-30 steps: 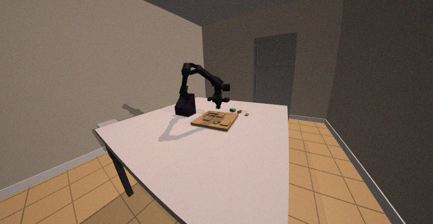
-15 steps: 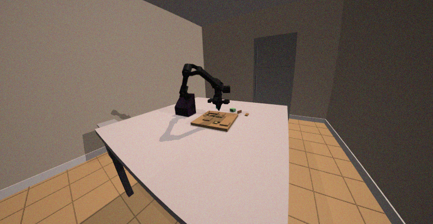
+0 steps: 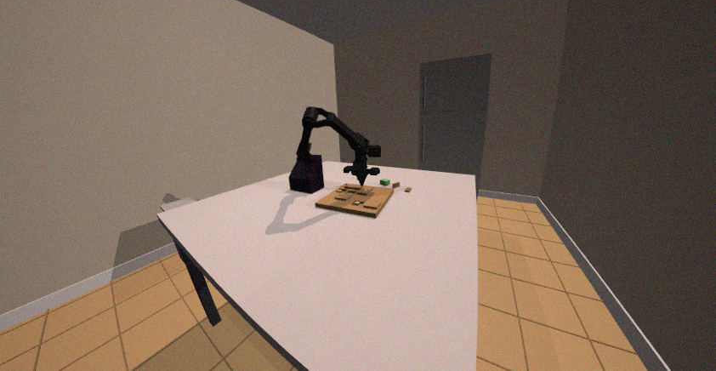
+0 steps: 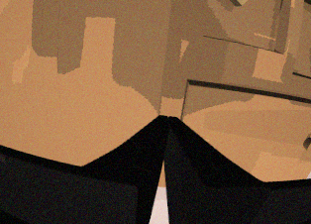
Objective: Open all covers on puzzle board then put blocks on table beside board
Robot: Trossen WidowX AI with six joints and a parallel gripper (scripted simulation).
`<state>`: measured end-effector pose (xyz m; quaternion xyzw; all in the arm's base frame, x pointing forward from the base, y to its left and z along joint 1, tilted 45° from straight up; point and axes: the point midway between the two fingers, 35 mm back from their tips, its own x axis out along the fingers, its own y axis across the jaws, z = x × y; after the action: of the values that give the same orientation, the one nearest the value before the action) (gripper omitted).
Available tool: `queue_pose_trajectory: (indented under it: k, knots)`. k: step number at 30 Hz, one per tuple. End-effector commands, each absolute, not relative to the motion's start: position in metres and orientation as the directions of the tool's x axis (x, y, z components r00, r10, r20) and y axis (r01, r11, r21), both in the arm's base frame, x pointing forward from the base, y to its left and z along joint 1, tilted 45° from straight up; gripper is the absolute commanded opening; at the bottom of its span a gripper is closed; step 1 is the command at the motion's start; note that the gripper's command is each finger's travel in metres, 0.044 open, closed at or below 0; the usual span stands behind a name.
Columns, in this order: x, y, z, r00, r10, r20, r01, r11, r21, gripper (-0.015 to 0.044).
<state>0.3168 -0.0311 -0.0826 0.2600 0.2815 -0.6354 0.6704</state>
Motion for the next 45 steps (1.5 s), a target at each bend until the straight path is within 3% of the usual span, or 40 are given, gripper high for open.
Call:
queue_pose_trajectory:
  k: [1, 45]
  knots:
    - [0.315, -0.035, -0.086, 0.032, -0.709, -0.705, 0.998, 0.062, -0.017, 0.0]
    - [0.348, -0.037, -0.099, 0.033, -0.71, -0.704, 0.998, 0.062, -0.015, 0.0]
